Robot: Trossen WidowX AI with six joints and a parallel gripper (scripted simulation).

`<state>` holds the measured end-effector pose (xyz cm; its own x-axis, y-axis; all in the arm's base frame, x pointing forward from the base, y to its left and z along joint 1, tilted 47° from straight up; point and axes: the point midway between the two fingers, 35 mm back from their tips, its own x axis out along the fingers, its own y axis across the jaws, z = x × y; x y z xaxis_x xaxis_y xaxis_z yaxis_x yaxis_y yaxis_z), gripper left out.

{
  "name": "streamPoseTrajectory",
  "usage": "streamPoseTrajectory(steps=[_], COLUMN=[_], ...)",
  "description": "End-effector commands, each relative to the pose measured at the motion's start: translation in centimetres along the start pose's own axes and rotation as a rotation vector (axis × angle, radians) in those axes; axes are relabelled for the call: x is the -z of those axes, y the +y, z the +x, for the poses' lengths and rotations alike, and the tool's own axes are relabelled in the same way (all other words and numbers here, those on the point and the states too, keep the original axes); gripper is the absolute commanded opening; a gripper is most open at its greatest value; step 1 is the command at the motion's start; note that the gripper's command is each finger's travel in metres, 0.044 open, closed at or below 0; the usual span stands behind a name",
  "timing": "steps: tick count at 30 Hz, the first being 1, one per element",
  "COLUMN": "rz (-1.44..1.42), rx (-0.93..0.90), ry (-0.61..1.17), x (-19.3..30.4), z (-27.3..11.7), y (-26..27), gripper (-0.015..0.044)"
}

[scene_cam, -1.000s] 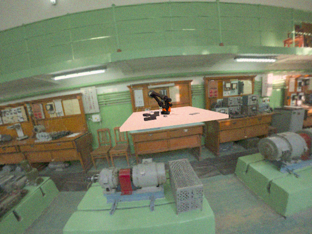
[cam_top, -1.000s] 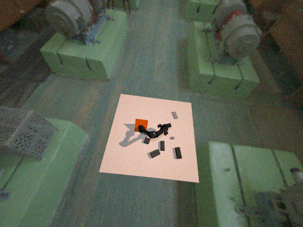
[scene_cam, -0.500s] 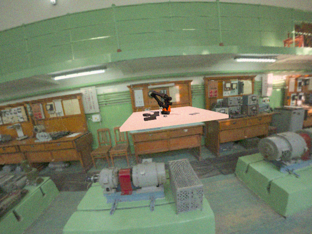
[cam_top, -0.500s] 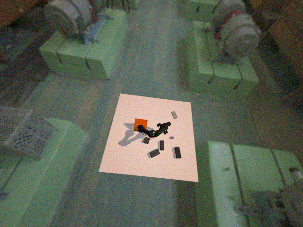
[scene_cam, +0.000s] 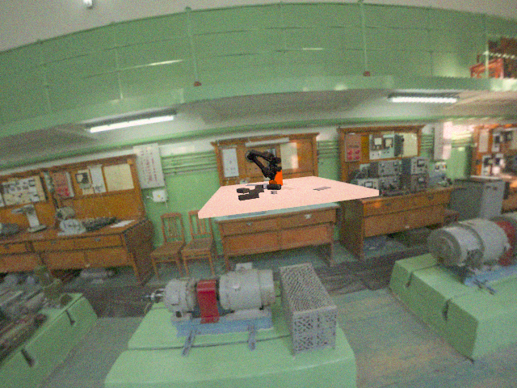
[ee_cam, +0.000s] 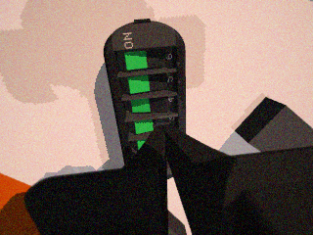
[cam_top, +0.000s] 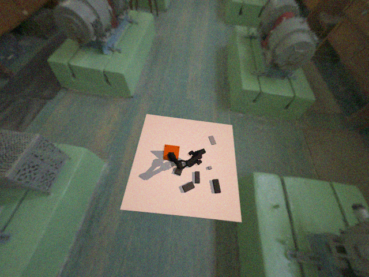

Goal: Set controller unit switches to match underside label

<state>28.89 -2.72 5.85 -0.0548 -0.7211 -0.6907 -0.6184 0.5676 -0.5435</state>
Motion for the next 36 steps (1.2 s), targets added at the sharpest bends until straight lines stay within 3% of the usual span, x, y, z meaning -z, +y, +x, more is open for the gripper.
streamPoseTrajectory(steps=[1,11,17,34,36], rz=[-0.002,-0.002,-0.001,0.001,0.001], rx=[-0.007,-0.007,-0.004,-0.009,-0.009], ry=[0.007,0.007,0.008,0.006,0.005], x=[0.8,0.8,0.8,0.8,0.7], z=[0.2,0.3,3.1,3.0,2.2], y=[0.5,0.3,-4.0,-3.9,-3.9], gripper=[0.0,0.0,0.0,0.0,0.0052])
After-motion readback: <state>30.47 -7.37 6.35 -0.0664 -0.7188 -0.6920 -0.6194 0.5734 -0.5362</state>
